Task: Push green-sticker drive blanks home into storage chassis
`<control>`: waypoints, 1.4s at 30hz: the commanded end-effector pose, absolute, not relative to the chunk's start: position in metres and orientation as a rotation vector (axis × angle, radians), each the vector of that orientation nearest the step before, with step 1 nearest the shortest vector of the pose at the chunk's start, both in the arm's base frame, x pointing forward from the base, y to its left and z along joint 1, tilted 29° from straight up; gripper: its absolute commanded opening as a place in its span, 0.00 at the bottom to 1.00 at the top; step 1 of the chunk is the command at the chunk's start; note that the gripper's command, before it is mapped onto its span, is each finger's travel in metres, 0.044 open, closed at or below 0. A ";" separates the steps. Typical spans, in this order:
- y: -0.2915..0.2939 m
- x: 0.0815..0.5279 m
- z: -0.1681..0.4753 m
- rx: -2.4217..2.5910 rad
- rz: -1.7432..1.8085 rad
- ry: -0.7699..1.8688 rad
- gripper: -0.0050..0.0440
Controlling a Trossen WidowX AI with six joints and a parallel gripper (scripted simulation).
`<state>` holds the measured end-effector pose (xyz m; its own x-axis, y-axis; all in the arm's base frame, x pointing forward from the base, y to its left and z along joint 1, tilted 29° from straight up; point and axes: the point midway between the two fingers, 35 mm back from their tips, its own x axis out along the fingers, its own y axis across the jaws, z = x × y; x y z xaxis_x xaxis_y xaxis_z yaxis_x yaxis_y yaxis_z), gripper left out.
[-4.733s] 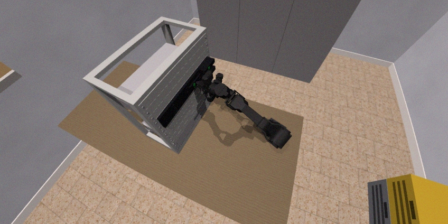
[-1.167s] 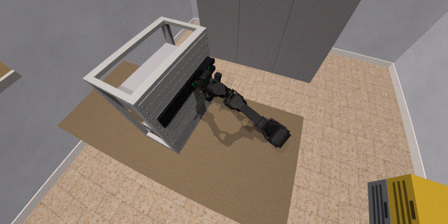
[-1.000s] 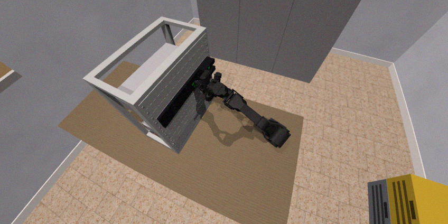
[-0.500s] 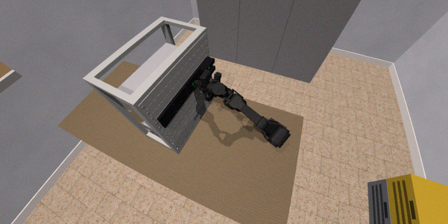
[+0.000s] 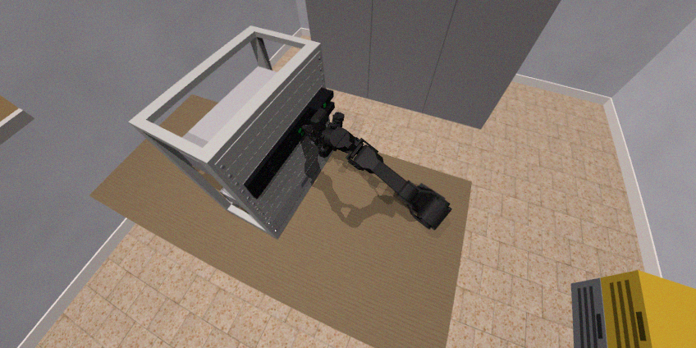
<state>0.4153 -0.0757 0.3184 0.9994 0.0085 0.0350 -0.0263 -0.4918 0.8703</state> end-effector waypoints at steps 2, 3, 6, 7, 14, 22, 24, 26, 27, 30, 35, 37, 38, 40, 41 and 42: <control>-0.074 0.414 0.348 2.059 0.118 -0.057 0.10; -0.074 0.414 0.348 2.059 0.118 -0.057 0.10; -0.074 0.410 0.347 2.059 0.118 -0.057 0.10; -0.074 0.407 0.347 2.059 0.118 -0.057 0.10; -0.074 0.372 0.342 2.059 0.118 -0.057 0.10; -0.074 0.345 0.338 2.059 0.118 -0.057 0.10; -0.075 0.340 0.338 2.059 0.118 -0.057 0.10; -0.075 0.337 0.337 2.059 0.118 -0.057 0.10; -0.075 0.337 0.337 2.059 0.118 -0.057 0.10; -0.075 0.336 0.337 2.059 0.118 -0.057 0.10; -0.078 0.336 0.336 2.059 0.118 -0.057 0.10; -0.079 0.336 0.335 2.059 0.118 -0.057 0.10; -0.079 0.336 0.335 2.059 0.118 -0.057 0.10; -0.084 0.336 0.332 2.059 0.118 -0.057 0.10; -0.087 0.336 0.331 2.059 0.118 -0.057 0.10; -0.090 0.336 0.329 2.059 0.118 -0.057 0.10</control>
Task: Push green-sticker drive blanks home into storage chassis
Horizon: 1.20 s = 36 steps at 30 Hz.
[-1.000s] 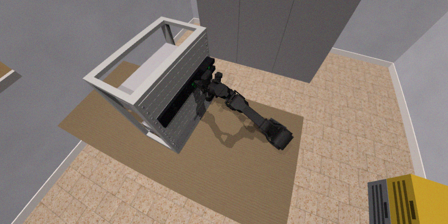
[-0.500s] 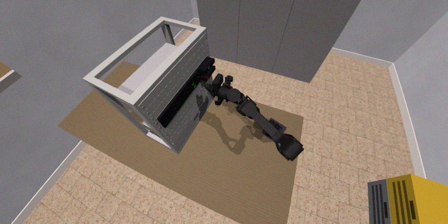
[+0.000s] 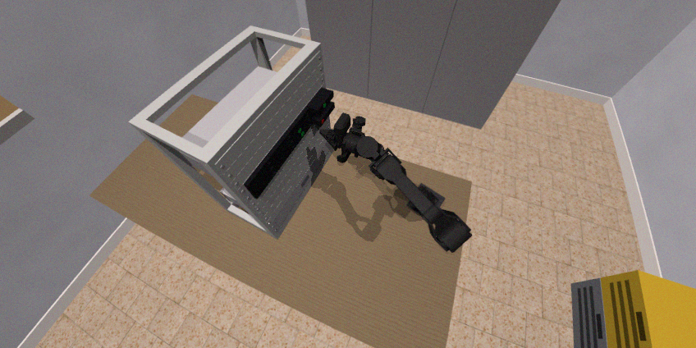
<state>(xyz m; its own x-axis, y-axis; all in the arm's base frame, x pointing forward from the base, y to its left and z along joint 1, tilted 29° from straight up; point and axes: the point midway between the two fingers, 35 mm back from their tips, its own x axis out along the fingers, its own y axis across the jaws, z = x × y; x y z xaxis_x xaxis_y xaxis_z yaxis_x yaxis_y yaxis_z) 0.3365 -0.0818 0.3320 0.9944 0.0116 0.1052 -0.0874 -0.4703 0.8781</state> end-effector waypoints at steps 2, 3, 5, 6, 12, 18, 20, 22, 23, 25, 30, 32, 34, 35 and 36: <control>-0.098 0.336 0.325 2.059 0.118 -0.057 0.10; -0.103 0.336 0.323 2.059 0.118 -0.057 0.10; -0.113 0.336 0.317 2.059 0.118 -0.057 0.10; -0.119 0.336 0.315 2.059 0.118 -0.057 0.10; -0.149 0.335 0.299 2.059 0.118 -0.057 0.10; -0.173 0.335 0.287 2.059 0.118 -0.057 0.10; -0.179 0.334 0.284 2.059 0.118 -0.057 0.10; -0.183 0.334 0.282 2.059 0.118 -0.057 0.10; -0.184 0.334 0.281 2.059 0.118 -0.057 0.10; -0.186 0.334 0.280 2.059 0.118 -0.057 0.10; -0.187 0.334 0.280 2.059 0.118 -0.057 0.10; -0.186 0.337 0.280 2.059 0.118 -0.057 0.10; -0.186 0.350 0.282 2.059 0.118 -0.057 0.10; -0.186 0.357 0.282 2.059 0.118 -0.057 0.10; -0.186 0.364 0.283 2.059 0.118 -0.057 0.10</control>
<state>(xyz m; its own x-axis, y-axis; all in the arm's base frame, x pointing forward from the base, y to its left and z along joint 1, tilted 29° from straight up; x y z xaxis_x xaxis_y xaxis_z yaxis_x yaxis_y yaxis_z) 0.3446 -0.1855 0.2734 0.9955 0.0070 0.0940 -0.0789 -0.4843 0.8713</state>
